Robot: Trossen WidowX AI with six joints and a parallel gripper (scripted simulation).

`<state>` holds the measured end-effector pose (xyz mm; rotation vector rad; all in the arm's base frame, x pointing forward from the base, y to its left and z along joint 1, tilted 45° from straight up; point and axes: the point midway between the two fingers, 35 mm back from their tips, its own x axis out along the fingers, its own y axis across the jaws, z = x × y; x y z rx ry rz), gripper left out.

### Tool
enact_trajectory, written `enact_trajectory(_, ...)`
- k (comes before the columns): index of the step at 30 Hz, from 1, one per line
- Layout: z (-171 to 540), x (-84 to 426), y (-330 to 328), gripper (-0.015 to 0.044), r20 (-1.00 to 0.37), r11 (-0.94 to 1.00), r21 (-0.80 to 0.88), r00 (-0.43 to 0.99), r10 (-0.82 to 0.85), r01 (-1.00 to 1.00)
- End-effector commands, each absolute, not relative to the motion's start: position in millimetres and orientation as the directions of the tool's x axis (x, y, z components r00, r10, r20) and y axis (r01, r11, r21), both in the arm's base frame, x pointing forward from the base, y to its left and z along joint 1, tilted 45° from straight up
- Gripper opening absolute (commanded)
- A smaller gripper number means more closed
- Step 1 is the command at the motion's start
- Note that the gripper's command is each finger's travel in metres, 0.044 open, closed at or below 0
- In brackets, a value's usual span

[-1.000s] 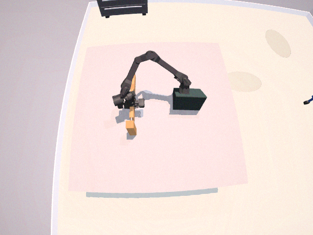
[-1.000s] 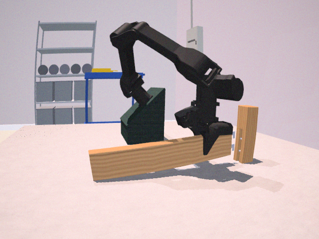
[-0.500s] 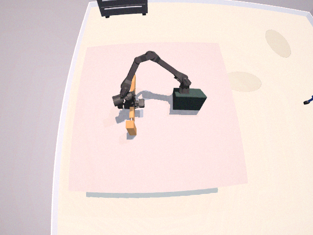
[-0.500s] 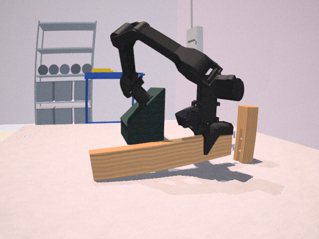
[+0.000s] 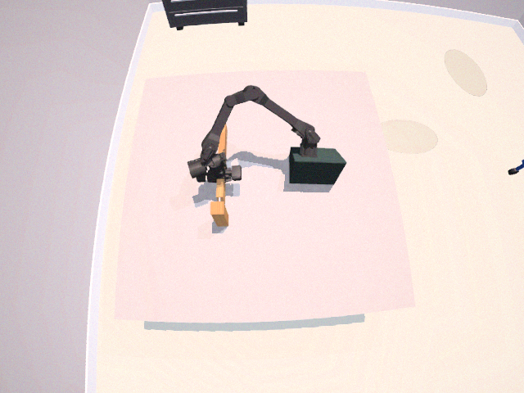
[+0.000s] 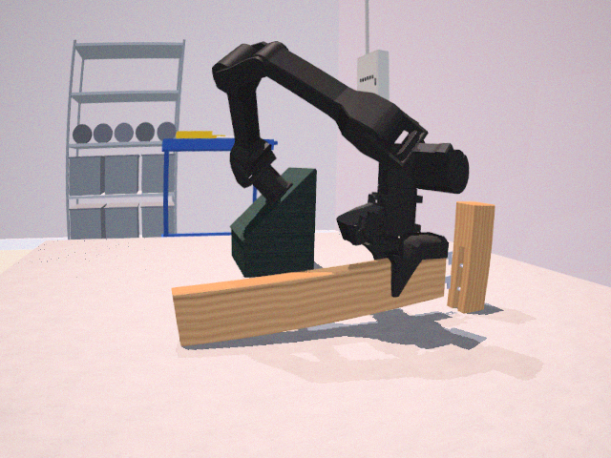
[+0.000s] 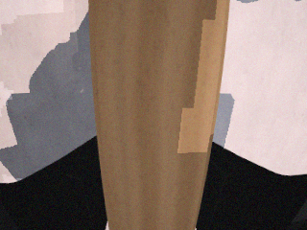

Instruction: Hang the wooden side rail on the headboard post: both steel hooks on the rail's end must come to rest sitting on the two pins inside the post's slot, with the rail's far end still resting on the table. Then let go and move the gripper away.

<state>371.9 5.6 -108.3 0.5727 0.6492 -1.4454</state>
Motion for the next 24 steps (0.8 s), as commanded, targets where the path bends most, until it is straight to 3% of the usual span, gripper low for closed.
enact_trajectory(1,-107.5,374.0,12.3,0.0000,-0.711,0.065,-0.023,0.030,-0.703,0.998)
enact_trajectory(24,-110.3,371.3,12.8,0.0000,-0.711,0.065,-0.023,0.029,-0.703,0.998)
